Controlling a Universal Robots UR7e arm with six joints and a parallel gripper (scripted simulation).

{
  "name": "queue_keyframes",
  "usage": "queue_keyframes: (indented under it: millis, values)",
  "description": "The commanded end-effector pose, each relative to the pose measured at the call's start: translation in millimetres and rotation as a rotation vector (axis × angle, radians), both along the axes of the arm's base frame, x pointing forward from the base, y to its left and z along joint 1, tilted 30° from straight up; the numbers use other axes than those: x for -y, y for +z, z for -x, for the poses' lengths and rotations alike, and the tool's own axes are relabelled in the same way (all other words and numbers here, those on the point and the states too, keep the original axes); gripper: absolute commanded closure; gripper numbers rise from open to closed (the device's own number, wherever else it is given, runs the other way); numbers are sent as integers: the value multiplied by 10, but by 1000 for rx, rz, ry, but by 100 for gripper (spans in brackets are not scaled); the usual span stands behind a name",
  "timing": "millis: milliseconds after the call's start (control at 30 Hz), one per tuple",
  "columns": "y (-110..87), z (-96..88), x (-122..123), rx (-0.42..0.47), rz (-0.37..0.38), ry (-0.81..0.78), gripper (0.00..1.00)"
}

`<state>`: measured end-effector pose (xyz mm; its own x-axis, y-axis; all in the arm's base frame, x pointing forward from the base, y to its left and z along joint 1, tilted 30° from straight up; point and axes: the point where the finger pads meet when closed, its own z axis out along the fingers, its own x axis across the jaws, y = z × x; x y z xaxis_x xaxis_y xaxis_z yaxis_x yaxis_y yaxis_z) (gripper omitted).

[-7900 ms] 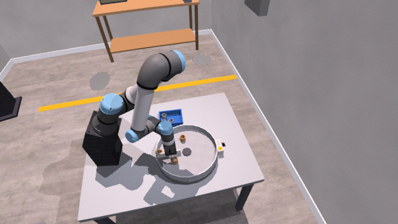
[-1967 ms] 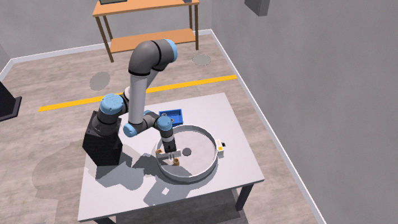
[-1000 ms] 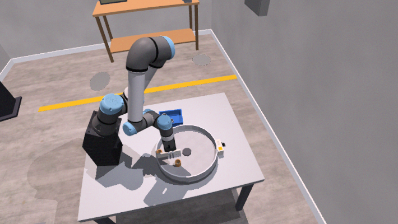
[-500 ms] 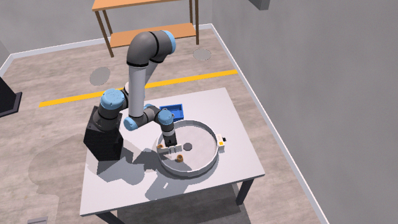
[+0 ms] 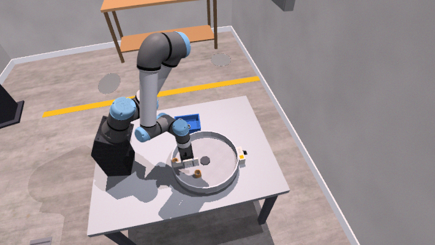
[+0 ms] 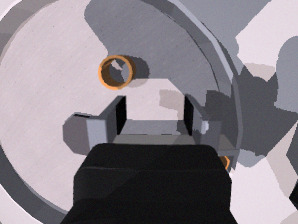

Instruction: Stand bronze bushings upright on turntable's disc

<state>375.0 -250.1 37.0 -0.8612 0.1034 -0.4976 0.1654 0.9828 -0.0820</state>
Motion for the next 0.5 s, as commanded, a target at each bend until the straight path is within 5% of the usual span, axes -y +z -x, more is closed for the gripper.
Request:
queue_keyframes:
  millis: [0, 467]
  values:
    - [79, 58, -29, 0, -2, 0, 0]
    - [339, 190, -61, 1, 0, 0, 0]
